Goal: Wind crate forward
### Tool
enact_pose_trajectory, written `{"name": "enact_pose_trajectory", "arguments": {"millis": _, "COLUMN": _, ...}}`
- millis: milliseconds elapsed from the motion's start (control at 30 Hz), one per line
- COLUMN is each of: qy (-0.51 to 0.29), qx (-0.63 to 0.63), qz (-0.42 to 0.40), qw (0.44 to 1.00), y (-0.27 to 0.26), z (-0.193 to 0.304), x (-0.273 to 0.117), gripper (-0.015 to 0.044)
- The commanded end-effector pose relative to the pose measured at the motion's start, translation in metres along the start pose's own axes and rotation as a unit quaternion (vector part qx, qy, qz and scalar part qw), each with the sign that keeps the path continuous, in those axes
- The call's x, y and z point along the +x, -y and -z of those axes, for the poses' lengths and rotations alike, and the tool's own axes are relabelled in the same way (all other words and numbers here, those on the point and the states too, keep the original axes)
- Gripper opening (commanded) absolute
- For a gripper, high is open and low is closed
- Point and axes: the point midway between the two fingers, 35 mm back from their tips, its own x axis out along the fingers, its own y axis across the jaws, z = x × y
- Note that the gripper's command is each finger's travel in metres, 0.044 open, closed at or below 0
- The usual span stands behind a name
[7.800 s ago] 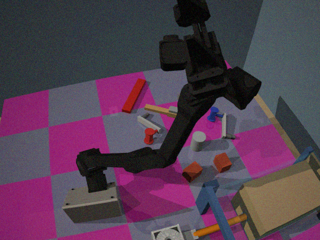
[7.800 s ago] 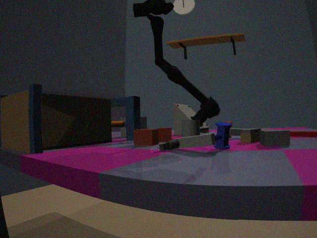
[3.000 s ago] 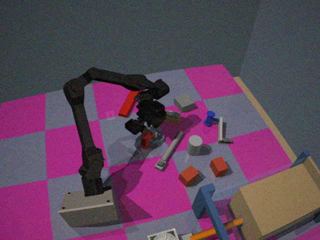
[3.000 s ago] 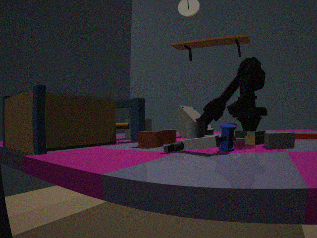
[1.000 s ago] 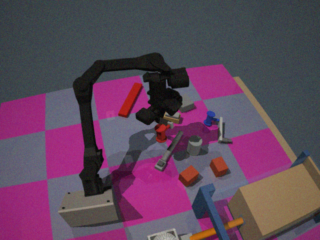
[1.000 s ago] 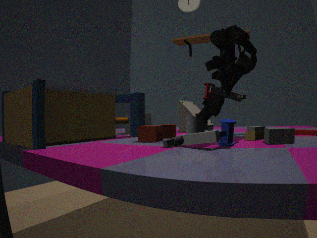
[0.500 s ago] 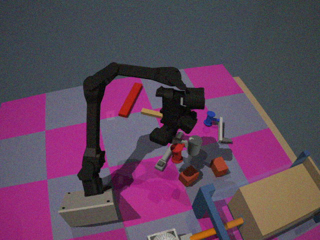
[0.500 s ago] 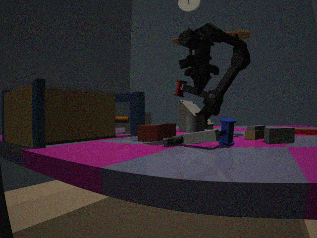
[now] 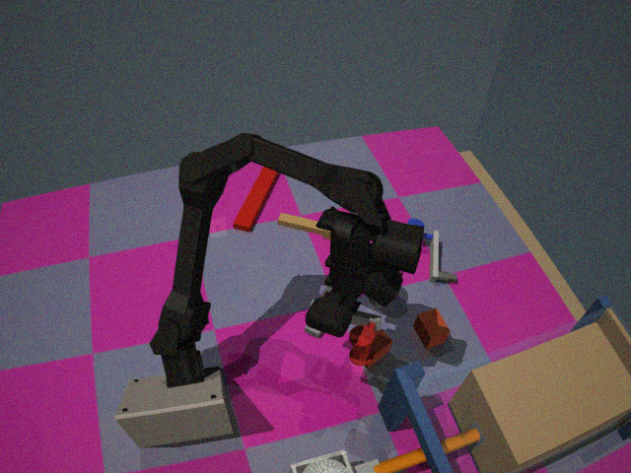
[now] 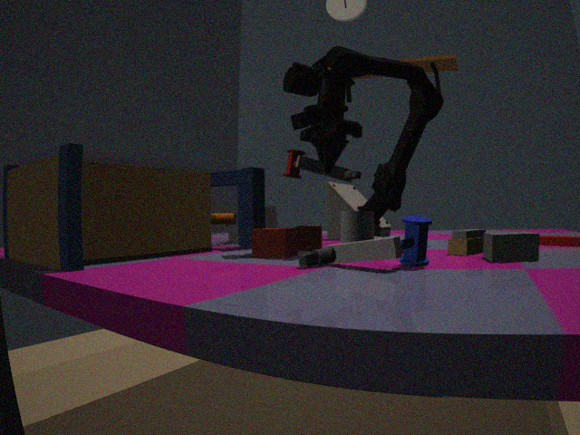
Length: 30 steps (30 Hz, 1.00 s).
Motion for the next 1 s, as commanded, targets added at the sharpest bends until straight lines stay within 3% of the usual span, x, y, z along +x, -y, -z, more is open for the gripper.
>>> {"name": "enact_pose_trajectory", "arguments": {"millis": 0, "qy": -0.004, "qx": -0.035, "qz": 0.001, "qw": 0.999, "y": 0.023, "z": -0.010, "x": 0.002, "gripper": 0.0000}}
{"name": "enact_pose_trajectory", "arguments": {"millis": 967, "qy": -0.032, "qx": -0.308, "qz": -0.046, "qw": 0.950, "y": 0.164, "z": -0.034, "x": 0.029, "gripper": 0.0000}}
